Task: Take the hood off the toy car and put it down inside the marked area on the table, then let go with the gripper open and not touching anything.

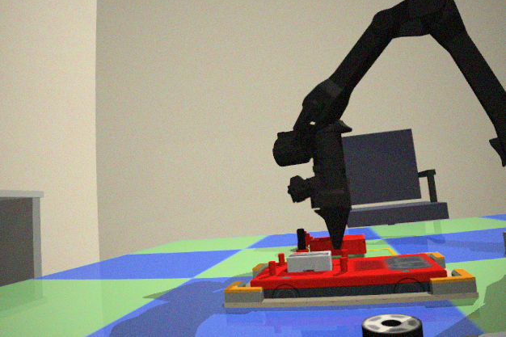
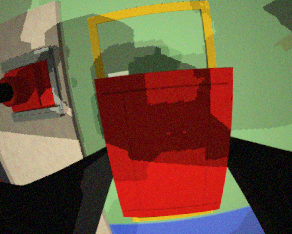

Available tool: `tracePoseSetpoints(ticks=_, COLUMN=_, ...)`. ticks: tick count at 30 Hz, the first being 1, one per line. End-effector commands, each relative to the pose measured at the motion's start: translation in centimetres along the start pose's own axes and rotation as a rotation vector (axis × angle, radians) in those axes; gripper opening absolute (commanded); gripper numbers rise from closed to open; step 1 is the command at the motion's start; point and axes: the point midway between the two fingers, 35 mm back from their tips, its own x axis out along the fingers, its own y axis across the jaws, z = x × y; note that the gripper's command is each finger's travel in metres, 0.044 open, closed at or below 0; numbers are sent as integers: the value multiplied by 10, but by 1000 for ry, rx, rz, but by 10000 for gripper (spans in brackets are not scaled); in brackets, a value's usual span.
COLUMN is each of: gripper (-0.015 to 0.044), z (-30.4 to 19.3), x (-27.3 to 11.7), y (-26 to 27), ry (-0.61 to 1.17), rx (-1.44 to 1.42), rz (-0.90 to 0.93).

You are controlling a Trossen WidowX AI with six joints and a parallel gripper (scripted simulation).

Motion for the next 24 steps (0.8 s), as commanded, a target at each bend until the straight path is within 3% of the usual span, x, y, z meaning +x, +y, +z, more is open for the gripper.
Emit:
tracePoseSetpoints(ticks=1, gripper=0, z=0, x=2, y=0, ry=0, rx=-4, rz=1)
tracePoseSetpoints(ticks=10, gripper=0, z=0, x=7, y=0, ry=0, rx=-4, rz=1)
tracePoseSetpoints(ticks=24, gripper=367, z=0, x=5, y=0, ry=0, rx=0, rz=0)
